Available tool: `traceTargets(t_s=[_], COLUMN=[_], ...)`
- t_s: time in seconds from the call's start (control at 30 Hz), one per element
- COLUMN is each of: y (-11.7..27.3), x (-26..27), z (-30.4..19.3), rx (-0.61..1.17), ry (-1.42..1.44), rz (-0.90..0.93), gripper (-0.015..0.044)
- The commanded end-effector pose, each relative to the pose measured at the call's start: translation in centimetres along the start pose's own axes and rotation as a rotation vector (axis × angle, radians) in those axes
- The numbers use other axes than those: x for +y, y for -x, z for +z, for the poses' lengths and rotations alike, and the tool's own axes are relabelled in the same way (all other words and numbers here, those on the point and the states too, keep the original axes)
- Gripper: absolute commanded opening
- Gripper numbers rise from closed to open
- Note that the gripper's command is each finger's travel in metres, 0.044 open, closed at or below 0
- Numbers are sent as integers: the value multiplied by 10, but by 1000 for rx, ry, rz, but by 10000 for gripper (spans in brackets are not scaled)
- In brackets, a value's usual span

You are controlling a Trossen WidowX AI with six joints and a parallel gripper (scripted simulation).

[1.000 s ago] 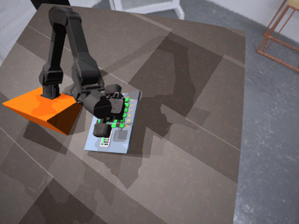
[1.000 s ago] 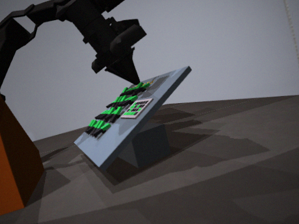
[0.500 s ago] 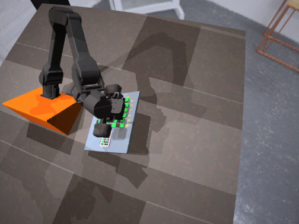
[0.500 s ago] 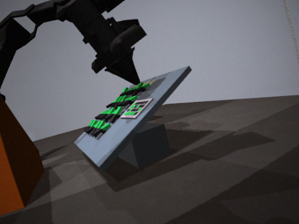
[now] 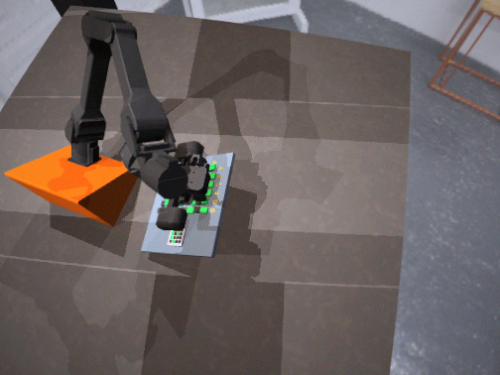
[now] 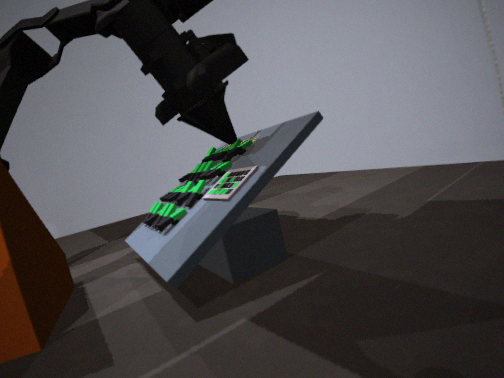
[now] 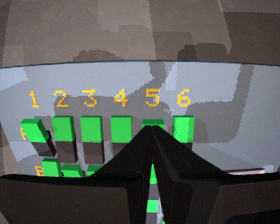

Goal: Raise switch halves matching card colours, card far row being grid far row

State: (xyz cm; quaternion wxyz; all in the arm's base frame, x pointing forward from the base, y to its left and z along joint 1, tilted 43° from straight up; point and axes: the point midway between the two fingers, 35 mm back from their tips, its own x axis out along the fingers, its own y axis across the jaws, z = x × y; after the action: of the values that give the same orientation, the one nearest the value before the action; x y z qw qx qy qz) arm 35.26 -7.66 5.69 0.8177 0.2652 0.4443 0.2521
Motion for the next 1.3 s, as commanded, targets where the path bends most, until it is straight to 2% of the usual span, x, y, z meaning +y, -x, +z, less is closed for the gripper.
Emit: traceTargets(t_s=[0.0, 1.0, 1.07, 1.17, 1.27], y=[-1, -5, 6, 50, 60], x=[-1, -1, -1, -2, -1], z=[-1, -1, 0, -3, -4], rx=[3, 3, -3, -16, -21], ry=[-5, -5, 0, -5, -6], rz=[-3, -3, -2, -5, -5], gripper=[0, 0, 0, 0, 0])
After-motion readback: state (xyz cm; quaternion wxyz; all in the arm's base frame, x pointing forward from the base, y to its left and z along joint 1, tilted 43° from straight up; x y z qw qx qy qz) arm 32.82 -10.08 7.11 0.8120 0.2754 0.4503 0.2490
